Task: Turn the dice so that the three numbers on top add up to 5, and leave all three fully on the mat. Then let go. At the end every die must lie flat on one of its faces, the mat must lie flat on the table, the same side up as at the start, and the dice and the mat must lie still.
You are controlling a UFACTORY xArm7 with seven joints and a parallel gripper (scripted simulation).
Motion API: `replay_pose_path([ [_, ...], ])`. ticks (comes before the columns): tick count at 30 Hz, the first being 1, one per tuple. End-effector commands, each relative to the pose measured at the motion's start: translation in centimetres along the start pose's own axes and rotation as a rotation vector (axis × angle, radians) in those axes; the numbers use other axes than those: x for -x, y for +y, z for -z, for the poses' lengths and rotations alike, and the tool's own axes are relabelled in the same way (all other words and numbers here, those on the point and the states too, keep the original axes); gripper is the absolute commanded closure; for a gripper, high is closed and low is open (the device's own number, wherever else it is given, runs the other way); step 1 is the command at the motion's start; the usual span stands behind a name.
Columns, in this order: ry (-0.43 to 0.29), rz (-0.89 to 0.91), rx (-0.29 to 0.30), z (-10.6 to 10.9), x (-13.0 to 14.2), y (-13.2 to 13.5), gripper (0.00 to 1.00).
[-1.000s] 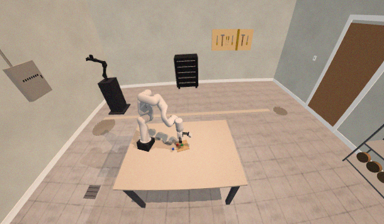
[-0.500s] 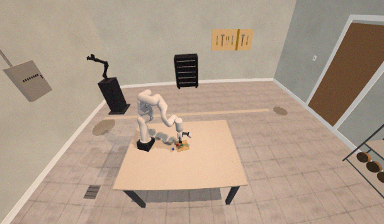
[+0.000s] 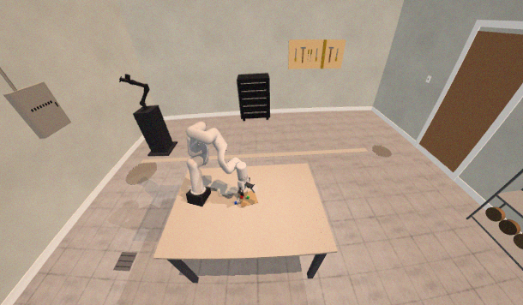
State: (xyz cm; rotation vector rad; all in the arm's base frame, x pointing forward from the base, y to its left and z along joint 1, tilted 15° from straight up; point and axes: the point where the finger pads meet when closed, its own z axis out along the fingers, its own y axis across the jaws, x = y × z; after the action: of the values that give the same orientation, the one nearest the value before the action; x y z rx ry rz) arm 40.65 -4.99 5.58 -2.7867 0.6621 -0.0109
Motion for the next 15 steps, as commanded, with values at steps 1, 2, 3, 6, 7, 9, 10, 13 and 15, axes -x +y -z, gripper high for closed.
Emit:
replay_pose_path([
  [1,0.003,-0.174,0.011,0.0,0.2,0.5,0.0],
  [2,0.003,-0.191,0.011,0.0,0.2,0.6,0.0],
  [3,0.003,-0.239,0.011,0.0,0.3,0.7,0.0],
  [6,0.003,-0.339,0.011,-0.1,0.5,1.1,0.0],
  [7,0.003,-0.345,0.011,-0.1,0.5,1.1,0.0],
  [9,0.003,-0.345,0.011,-0.1,0.5,1.1,0.0],
  [10,0.004,-0.427,0.01,-0.2,0.7,1.4,0.0],
  [13,0.004,-0.512,0.01,-0.2,0.9,1.6,0.0],
  [15,0.004,-0.6,0.01,-0.3,1.1,1.9,0.0],
])
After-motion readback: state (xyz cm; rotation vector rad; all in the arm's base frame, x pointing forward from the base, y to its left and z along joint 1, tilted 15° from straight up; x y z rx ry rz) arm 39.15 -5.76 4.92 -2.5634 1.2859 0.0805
